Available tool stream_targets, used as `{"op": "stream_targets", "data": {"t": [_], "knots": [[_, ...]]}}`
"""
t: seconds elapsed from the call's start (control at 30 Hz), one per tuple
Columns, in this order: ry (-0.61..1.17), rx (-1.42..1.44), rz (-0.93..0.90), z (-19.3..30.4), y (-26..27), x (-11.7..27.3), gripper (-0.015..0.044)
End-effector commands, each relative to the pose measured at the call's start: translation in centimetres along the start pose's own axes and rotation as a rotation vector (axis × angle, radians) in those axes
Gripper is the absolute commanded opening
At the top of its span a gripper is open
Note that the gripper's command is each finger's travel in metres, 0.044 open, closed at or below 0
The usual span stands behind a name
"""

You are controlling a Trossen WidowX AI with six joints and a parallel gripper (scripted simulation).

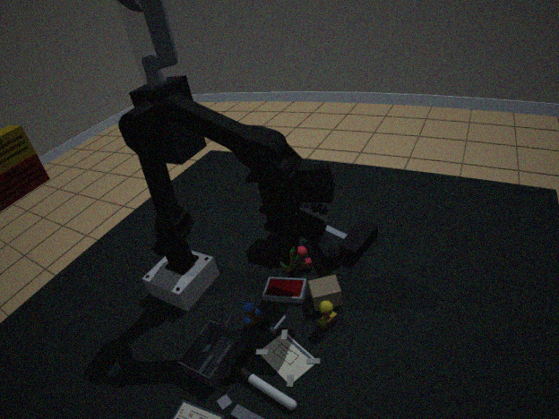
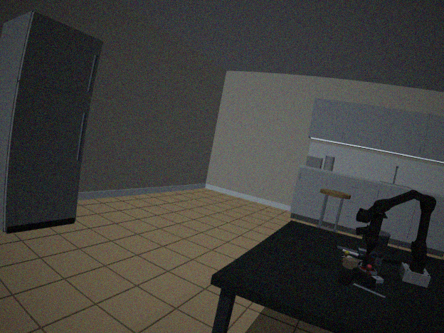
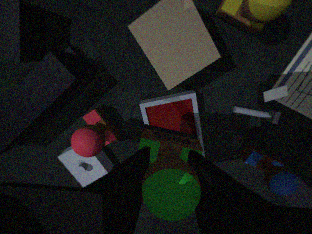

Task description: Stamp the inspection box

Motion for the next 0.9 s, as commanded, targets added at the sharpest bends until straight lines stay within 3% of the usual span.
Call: {"op": "stream_targets", "data": {"t": [0.0, 0.87], "knots": [[0.001, 0.003, 0.002, 1.4, -0.9, -0.3, 0.0000], [0.002, 0.002, 0.002, 2.2, -1.4, -1.8, 0.0000]]}}
Point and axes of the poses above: the point midway between the two fingers, 35 mm back from their tips, its own x axis back along the fingers, its own y axis across the jaws, z = x × y, the point moved 4 cm from there along x, back along the fingers, and after that the axes turned 6 degrees about -x, right-handed, at the moved point
